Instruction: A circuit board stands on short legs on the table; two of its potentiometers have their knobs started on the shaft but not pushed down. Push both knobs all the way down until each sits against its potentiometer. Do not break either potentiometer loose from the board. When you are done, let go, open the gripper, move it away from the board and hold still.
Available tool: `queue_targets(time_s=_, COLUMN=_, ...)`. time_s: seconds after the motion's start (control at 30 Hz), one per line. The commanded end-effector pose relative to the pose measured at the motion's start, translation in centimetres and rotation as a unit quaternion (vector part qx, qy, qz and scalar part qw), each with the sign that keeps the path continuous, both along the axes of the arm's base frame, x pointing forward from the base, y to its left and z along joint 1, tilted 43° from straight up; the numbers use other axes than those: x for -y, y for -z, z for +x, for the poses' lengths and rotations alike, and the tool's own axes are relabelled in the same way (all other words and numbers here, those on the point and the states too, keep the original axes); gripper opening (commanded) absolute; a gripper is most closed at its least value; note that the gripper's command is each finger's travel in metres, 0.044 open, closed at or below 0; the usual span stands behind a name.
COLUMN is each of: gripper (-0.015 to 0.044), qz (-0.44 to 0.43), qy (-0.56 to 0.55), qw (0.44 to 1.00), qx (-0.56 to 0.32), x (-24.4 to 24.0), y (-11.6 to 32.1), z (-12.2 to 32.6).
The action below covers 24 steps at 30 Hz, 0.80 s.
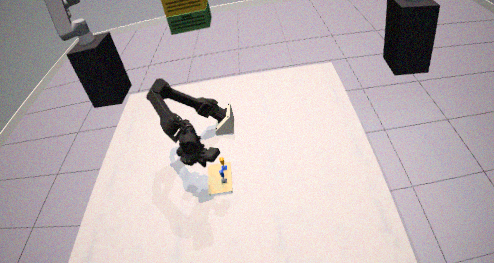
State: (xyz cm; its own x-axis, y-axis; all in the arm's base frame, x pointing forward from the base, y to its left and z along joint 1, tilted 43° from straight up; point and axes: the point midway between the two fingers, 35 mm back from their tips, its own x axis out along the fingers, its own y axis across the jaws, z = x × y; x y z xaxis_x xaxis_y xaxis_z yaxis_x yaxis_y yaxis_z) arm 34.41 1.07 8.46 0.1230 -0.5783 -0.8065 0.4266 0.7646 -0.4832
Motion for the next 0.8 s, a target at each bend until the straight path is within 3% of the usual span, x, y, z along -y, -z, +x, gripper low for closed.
queue_targets(time_s=0.0, gripper=0.0000, qz=-0.014, qy=-0.047, qw=0.998, qx=-0.050, x=-2.3, y=0.5, z=-0.7)
queue_targets(time_s=0.37, gripper=0.0000, qz=-0.070, qy=-0.163, qw=0.968, qx=-0.179, x=-7.5, y=1.7, z=-3.8)
queue_targets(time_s=0.77, gripper=0.0000, qz=-0.074, qy=-0.170, qw=0.965, qx=-0.186, x=-6.5, y=3.3, z=-3.9)
